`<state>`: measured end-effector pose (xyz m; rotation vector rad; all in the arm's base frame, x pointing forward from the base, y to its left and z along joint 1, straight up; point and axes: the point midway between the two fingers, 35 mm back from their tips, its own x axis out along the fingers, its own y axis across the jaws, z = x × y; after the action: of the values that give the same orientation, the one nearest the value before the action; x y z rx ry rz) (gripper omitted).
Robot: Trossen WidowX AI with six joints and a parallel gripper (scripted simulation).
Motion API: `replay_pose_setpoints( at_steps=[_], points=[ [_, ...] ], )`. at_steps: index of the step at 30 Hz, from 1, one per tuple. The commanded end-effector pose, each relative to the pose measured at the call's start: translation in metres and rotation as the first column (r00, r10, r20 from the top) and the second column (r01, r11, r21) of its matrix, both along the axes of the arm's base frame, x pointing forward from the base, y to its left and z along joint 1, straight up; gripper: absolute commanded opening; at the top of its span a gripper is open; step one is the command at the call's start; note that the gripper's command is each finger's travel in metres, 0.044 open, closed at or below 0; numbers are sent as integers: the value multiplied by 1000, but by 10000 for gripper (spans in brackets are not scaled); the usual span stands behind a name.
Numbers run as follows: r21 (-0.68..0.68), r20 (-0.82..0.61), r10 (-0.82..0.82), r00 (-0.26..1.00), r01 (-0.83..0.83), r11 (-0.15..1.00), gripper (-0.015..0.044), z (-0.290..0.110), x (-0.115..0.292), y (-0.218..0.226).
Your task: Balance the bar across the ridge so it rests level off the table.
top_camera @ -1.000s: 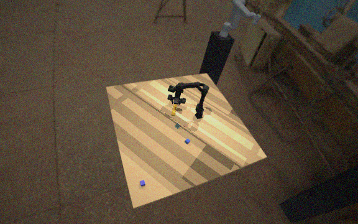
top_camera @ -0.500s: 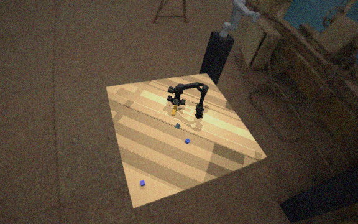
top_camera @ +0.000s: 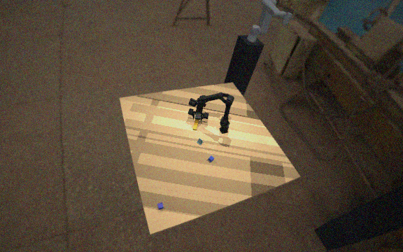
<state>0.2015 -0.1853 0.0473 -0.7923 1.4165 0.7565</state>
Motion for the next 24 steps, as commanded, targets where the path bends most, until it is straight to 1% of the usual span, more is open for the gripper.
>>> replay_pose_setpoints(
  at_steps=[1,6,12,20,24],
  points=[
    [0,-5,5,1000,-5,1000,315,-2,0,0],
    [0,-5,5,1000,-5,1000,315,-2,0,0],
    [1,-1,0,1000,0,1000,157,0,0,0],
    [1,-1,0,1000,0,1000,104,0,0,0],
    [1,-1,0,1000,0,1000,0,6,1,-1]
  ],
)
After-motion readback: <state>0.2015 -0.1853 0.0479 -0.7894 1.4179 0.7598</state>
